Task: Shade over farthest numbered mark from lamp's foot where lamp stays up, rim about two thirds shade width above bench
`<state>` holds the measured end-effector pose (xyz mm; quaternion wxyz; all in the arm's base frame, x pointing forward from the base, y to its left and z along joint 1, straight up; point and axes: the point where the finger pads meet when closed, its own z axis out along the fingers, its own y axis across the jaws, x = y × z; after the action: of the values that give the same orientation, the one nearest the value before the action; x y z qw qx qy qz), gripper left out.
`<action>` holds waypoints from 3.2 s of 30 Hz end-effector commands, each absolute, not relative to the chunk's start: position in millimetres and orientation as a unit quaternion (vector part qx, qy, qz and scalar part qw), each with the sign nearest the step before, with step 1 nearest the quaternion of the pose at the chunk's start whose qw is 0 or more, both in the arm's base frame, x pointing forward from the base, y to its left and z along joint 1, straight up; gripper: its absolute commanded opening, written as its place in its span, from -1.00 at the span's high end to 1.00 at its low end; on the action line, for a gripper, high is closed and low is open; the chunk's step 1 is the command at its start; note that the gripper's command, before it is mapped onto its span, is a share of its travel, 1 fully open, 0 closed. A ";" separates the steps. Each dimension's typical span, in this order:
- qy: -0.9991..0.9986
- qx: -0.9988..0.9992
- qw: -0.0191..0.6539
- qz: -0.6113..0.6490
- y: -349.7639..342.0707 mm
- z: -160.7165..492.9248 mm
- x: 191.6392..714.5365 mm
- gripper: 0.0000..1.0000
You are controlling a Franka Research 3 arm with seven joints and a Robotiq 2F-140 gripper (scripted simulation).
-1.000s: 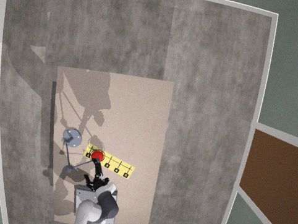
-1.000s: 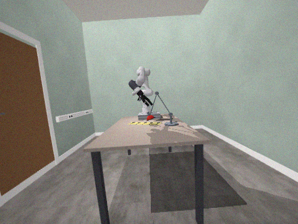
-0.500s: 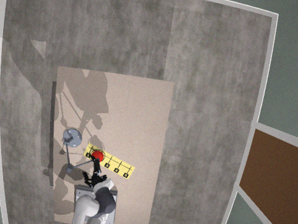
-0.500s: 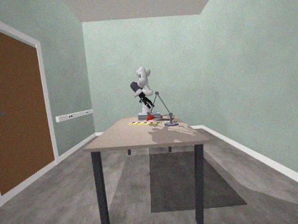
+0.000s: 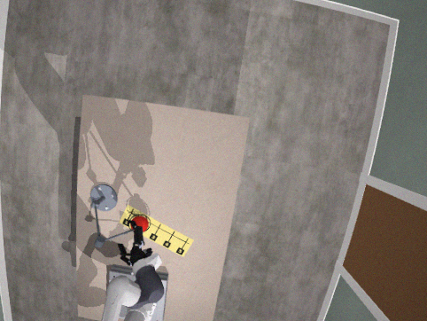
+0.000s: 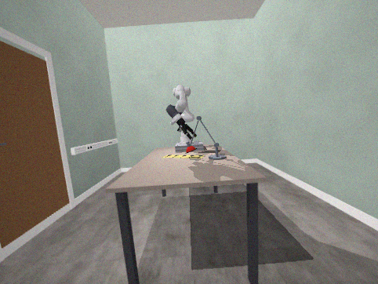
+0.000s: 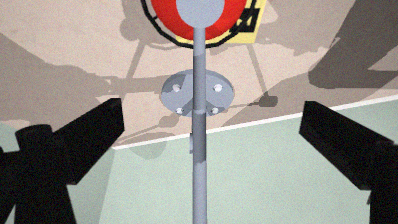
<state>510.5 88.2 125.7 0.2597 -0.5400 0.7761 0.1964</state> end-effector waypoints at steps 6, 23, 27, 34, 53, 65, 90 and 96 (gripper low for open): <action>0.777 -0.539 0.267 0.185 86.2 124.7 520.1 -1.00; 0.778 -0.538 0.263 0.191 87.5 124.6 516.0 0.80; 0.778 -0.538 0.263 0.190 87.3 124.6 516.2 0.80; 0.778 -0.538 0.264 0.190 86.9 124.6 516.8 0.80; 0.778 -0.538 0.267 0.185 58.4 120.7 508.2 0.80; 0.777 -0.539 0.267 0.185 35.4 117.4 501.3 0.80; 0.776 -0.541 0.267 0.185 10.6 115.7 496.6 0.80; 0.776 -0.541 0.267 0.185 11.6 115.6 496.8 0.80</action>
<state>493.6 21.6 114.0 0.2645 -0.5420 0.7738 0.1937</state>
